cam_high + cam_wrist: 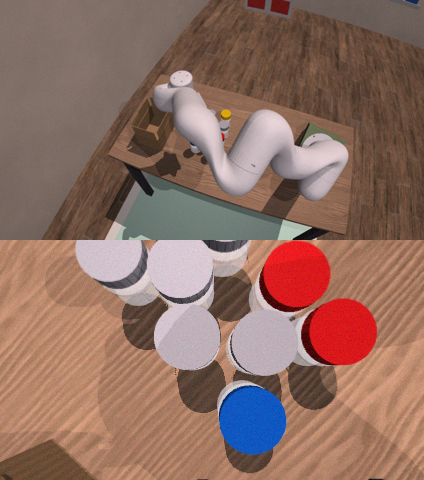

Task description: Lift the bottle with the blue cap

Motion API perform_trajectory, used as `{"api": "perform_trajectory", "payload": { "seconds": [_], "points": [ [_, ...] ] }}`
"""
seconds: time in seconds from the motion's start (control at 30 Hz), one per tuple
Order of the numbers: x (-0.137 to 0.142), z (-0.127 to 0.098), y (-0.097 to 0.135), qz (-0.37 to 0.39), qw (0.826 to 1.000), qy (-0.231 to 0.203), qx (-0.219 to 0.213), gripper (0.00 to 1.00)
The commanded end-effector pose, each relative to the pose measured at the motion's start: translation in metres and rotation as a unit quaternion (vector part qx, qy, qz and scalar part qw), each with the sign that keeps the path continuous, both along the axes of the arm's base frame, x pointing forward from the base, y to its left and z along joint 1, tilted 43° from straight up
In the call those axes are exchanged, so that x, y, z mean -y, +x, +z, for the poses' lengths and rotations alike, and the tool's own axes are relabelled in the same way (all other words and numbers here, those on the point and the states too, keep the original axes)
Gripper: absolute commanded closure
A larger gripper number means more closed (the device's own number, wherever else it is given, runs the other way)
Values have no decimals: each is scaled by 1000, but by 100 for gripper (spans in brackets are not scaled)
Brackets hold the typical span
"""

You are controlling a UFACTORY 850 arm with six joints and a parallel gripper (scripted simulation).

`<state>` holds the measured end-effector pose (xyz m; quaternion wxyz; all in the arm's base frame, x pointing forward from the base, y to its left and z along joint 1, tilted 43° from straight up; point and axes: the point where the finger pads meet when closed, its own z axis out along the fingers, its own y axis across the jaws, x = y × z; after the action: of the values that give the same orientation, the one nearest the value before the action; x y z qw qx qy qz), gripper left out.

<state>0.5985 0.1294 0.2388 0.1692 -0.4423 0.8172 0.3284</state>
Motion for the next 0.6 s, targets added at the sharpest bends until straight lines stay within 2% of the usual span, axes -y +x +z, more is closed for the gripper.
{"api": "perform_trajectory", "payload": {
  "seconds": [0.0,0.1,0.57],
  "points": [
    [-30,-30,3,-1,1000,1,2,21],
    [-55,-57,3,-1,1000,1,2,21],
    [-57,-60,1,-1,1000,1,0,21]
  ]
}}
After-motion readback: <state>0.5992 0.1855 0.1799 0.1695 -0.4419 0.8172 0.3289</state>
